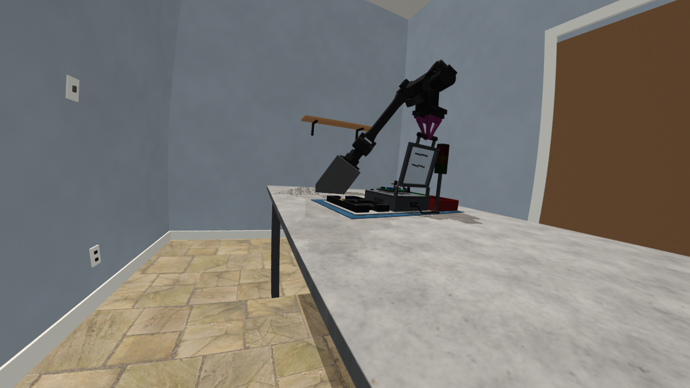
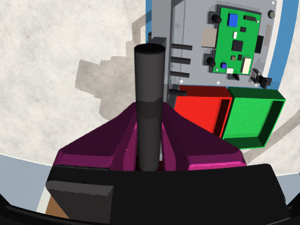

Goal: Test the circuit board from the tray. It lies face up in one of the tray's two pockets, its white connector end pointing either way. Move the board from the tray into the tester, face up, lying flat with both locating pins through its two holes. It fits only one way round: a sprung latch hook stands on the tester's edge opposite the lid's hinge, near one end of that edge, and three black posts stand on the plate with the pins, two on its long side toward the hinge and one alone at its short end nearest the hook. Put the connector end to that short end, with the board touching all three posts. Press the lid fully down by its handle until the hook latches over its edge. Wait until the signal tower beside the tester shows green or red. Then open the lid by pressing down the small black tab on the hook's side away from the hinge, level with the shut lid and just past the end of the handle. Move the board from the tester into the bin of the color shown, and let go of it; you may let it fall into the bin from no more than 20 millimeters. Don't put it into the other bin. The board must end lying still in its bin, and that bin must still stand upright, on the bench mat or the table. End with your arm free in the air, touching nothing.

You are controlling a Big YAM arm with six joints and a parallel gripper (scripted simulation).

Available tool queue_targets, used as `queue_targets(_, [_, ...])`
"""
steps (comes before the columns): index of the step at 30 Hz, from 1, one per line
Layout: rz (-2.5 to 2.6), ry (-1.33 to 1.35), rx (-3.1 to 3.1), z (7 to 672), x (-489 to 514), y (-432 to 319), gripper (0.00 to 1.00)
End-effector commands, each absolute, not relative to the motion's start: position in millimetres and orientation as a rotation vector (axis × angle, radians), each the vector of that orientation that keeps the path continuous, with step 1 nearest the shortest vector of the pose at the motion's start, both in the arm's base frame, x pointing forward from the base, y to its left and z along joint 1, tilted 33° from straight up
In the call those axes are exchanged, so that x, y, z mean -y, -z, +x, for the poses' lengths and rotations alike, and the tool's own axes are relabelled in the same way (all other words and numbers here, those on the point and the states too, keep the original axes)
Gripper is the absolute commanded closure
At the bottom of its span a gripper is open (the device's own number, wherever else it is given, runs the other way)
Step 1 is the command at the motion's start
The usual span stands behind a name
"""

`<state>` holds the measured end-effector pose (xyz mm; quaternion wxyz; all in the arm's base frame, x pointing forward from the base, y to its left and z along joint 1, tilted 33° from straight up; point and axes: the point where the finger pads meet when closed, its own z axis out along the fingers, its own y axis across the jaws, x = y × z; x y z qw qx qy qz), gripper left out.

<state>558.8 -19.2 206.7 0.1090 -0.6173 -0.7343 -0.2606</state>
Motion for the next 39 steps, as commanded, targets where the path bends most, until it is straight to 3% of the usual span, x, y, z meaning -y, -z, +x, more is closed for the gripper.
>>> queue_targets(1, [-1.844,0.783,2.171,549,35,-225,1.00])
queue_targets(39, [-1.842,0.778,2.171,488,40,-207,1.00])
